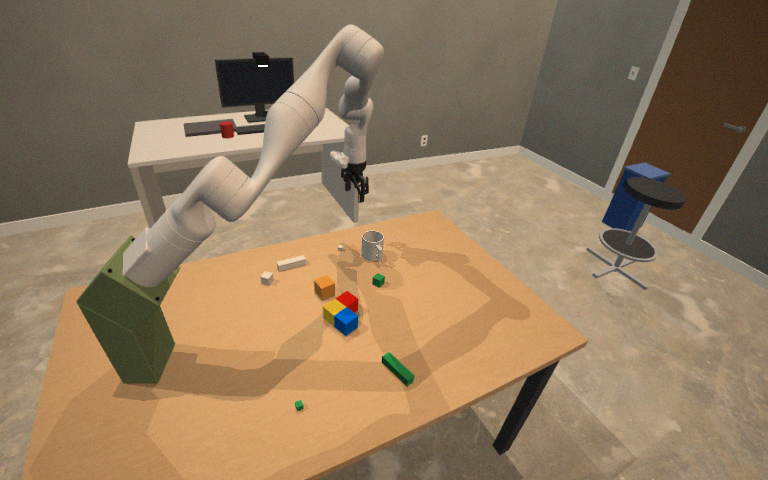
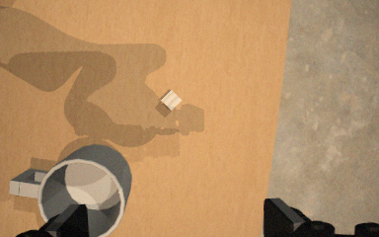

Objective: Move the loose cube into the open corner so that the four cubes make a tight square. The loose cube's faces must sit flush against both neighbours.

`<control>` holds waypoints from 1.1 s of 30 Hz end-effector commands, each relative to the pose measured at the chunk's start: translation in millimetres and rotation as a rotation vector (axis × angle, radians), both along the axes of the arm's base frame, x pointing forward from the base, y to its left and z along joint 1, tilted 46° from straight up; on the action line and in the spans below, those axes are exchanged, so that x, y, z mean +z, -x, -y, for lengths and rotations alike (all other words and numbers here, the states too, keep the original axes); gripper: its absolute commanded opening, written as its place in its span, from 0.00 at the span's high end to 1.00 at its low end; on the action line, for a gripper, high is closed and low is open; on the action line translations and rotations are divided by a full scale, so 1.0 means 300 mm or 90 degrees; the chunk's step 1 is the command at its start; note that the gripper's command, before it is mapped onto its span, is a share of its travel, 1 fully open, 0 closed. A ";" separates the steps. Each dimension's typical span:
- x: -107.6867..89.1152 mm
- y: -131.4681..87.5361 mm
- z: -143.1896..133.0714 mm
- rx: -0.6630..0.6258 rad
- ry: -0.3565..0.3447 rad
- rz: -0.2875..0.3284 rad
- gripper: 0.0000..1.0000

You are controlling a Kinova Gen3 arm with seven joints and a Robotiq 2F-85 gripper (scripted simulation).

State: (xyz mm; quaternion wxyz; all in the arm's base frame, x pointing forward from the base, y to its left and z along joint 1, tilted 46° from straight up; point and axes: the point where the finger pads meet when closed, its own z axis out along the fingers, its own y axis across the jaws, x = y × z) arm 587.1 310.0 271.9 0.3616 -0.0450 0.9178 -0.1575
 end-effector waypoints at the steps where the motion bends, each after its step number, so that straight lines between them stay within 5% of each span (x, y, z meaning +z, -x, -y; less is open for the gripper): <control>1: 0.003 0.001 -0.003 0.001 -0.001 0.001 0.00; 22: 0.002 0.000 0.003 0.003 0.004 0.001 0.00; 33: -0.021 -0.019 0.112 0.048 0.090 0.002 0.00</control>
